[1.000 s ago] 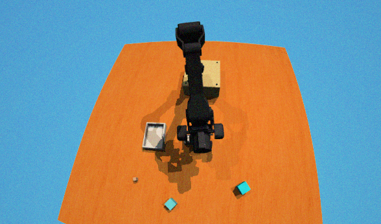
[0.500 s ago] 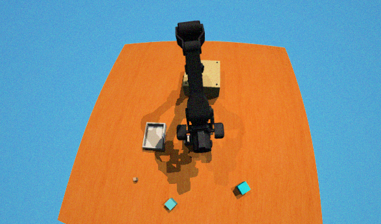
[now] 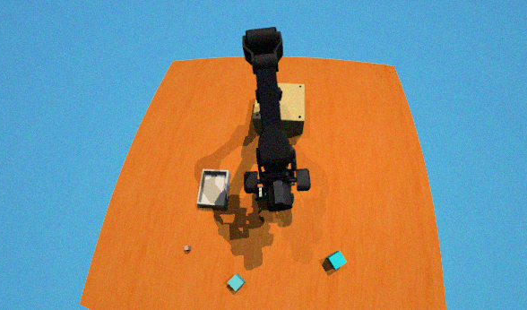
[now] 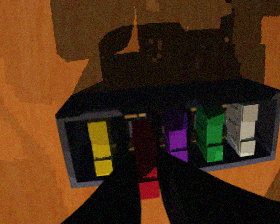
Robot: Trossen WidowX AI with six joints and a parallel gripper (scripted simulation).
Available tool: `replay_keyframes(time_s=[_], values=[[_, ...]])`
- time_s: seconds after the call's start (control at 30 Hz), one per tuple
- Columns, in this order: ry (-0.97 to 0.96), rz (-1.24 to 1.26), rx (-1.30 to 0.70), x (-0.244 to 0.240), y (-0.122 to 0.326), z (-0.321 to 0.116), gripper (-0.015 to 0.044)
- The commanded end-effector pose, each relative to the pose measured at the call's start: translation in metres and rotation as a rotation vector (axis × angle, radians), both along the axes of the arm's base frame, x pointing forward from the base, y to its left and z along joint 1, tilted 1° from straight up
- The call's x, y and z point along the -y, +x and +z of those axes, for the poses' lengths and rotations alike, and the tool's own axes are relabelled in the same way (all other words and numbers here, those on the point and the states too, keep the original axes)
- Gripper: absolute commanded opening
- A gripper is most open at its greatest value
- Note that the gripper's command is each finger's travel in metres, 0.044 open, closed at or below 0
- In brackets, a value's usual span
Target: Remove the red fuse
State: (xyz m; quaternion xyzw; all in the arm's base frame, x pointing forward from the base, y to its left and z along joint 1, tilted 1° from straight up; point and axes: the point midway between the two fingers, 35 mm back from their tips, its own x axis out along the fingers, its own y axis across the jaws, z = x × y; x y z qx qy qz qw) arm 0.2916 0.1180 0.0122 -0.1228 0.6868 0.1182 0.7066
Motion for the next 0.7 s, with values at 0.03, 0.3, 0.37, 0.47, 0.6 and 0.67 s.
replay_keyframes(time_s=[0.03, 0.3, 0.37, 0.47, 0.6, 0.67], values=[[0.005, 0.000, 0.005, -0.0006, 0.0008, 0.0046, 0.0000], [0.005, 0.000, 0.005, -0.0005, 0.0005, 0.0086, 0.0000], [0.005, 0.000, 0.005, -0.0005, 0.0004, 0.0096, 0.0000], [0.005, 0.000, 0.005, -0.0005, 0.0003, 0.0111, 0.0000], [0.005, 0.000, 0.005, -0.0005, 0.0001, 0.0130, 0.0000], [0.005, 0.000, 0.004, -0.0005, 0.0000, 0.0139, 0.0000]])
